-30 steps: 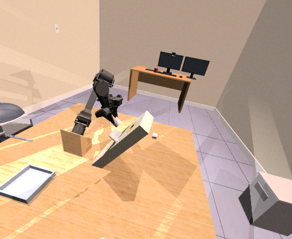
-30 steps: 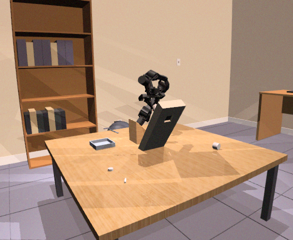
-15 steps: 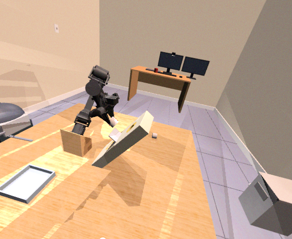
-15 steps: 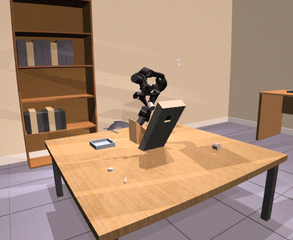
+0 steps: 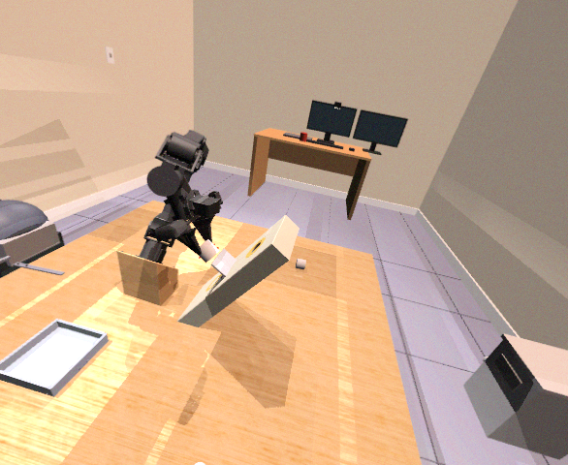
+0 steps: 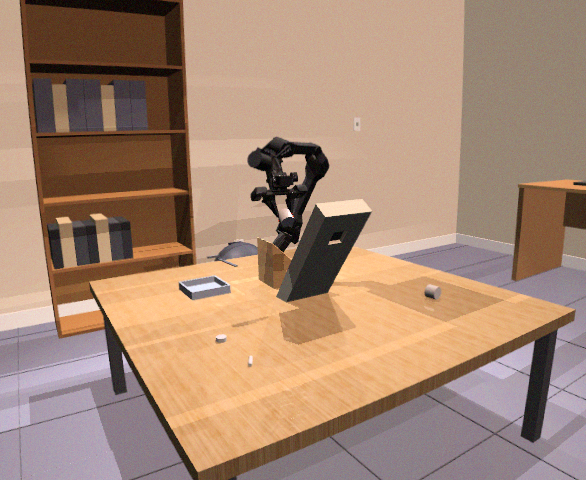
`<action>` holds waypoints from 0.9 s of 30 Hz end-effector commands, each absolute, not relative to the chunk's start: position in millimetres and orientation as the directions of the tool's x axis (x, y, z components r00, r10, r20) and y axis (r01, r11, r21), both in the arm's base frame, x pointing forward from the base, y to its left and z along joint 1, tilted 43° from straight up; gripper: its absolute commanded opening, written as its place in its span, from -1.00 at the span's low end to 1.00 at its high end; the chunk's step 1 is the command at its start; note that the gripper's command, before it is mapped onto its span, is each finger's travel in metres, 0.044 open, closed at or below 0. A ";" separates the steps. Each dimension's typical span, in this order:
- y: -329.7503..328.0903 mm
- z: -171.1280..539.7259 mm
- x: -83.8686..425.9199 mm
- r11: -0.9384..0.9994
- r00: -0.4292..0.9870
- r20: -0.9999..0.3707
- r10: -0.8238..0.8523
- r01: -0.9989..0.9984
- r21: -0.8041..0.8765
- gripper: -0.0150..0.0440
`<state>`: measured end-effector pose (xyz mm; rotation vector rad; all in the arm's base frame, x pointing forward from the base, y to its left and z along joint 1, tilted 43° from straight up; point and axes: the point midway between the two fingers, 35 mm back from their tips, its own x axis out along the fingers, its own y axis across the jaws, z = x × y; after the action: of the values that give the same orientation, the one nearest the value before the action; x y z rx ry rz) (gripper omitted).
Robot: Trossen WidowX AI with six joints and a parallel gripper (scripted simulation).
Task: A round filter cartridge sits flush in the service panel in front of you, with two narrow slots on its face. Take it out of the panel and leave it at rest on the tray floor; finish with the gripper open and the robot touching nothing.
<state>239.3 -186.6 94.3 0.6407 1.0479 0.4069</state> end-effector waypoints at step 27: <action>-276.7 -35.8 143.3 0.416 0.227 -0.940 0.254 0.852 0.318 -0.49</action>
<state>146.4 -273.7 -31.8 1.0987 1.3202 -0.5172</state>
